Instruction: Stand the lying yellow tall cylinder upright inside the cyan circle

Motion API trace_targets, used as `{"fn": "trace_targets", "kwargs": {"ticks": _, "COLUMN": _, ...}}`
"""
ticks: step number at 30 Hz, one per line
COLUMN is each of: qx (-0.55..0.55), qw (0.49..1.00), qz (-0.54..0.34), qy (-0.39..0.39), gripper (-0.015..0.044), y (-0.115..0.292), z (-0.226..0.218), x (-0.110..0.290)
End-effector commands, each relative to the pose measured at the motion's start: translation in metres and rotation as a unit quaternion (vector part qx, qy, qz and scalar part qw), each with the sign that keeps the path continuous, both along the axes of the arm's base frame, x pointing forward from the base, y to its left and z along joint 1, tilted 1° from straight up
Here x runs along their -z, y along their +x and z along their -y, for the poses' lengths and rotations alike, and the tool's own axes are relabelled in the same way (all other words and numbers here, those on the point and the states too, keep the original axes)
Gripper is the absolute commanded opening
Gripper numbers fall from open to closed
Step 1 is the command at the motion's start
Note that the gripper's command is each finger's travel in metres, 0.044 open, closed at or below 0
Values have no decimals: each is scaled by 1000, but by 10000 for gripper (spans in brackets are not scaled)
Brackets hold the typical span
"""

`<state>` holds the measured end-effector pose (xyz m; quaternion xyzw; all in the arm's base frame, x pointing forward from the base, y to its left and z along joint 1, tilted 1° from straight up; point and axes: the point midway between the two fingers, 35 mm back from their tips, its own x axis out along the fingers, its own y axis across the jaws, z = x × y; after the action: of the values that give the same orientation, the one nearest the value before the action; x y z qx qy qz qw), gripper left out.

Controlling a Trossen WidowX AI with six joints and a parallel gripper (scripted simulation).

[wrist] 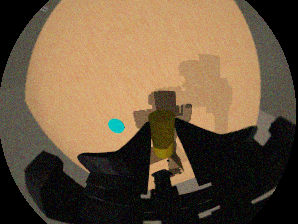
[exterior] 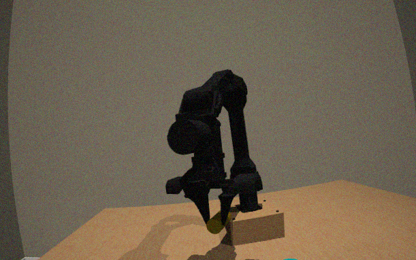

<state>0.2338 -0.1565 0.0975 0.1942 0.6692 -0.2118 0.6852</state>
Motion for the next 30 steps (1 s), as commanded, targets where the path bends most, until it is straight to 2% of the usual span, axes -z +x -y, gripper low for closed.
{"fn": "trace_targets", "kwargs": {"ticks": 1, "qx": 10, "qw": 1000, "qz": 0, "qy": -1, "gripper": 105, "y": 3, "z": -9, "x": -2}}
{"fn": "trace_targets", "kwargs": {"ticks": 30, "qx": 89, "qw": 996, "qz": 3, "qy": 4, "gripper": 105, "y": 22, "z": -87, "x": -6}}
